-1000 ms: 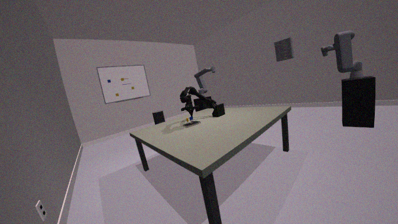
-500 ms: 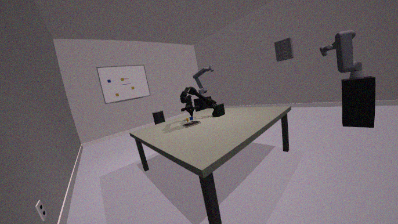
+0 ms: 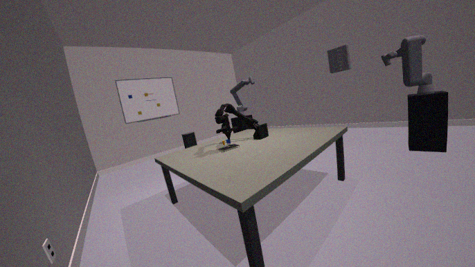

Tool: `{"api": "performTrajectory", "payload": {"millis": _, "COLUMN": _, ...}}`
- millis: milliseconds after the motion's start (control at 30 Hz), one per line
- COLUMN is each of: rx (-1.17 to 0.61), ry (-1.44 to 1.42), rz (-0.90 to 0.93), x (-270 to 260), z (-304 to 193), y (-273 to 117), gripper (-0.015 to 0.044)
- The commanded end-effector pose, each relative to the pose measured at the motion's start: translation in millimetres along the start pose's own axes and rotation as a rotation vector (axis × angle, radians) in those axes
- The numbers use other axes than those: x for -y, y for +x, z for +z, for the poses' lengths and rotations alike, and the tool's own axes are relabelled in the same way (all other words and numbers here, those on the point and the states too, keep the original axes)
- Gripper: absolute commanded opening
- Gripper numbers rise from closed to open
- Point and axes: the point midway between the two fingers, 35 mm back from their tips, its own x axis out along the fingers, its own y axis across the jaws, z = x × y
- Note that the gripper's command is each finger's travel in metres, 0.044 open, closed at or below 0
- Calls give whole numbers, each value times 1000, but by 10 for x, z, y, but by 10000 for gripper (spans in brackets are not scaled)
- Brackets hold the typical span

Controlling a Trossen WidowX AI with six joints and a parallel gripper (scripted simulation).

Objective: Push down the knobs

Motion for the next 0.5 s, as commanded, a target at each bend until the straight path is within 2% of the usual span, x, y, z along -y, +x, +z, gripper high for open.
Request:
{"api": "performTrajectory", "payload": {"millis": 0, "rx": -1, "ry": 3, "rz": -4, "x": 17, "z": -2, "y": 34, "gripper": 0}}
{"api": "performTrajectory", "payload": {"millis": 467, "rx": -1, "ry": 3, "rz": -4, "x": 18, "z": -3, "y": 56, "gripper": 0}}
